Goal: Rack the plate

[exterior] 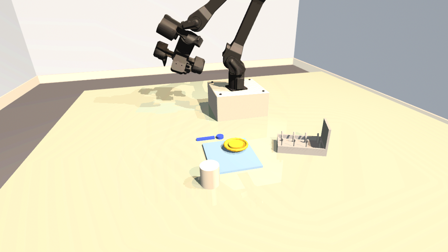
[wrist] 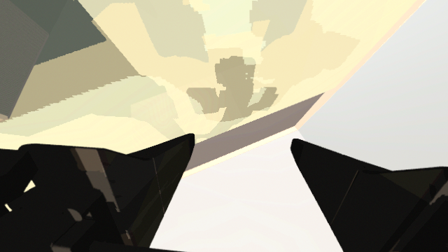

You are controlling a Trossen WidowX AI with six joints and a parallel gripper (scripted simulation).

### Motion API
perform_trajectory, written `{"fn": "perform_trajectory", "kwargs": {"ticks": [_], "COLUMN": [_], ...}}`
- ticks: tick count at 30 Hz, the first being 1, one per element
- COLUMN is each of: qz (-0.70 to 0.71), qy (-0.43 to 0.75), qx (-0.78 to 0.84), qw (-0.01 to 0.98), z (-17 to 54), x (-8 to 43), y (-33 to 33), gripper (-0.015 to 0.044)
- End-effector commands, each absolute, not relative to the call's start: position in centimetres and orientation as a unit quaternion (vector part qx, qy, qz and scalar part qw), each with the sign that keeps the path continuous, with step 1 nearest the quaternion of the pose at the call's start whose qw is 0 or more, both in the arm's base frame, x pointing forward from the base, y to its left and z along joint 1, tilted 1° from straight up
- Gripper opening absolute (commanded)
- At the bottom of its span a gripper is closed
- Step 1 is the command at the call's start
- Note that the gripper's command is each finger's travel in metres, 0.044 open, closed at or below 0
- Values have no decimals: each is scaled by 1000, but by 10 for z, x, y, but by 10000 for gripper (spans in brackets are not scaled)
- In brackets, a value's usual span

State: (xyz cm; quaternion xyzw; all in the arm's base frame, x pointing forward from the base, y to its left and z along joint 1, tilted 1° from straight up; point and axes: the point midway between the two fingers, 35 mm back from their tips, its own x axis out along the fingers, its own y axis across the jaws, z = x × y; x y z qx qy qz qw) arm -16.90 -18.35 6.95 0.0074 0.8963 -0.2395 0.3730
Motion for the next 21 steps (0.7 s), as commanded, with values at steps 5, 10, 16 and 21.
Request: {"fn": "perform_trajectory", "kwargs": {"ticks": [5, 10, 16, 21], "qz": [-255, -248, -220, -174], "qy": [841, 801, 752, 720], "qx": [-49, -68, -68, -57], "qw": [474, 541, 618, 669], "z": [59, 52, 42, 34], "x": [-100, -43, 39, 111], "y": [-237, -259, -267, -250], "gripper": [400, 400, 400, 400]}}
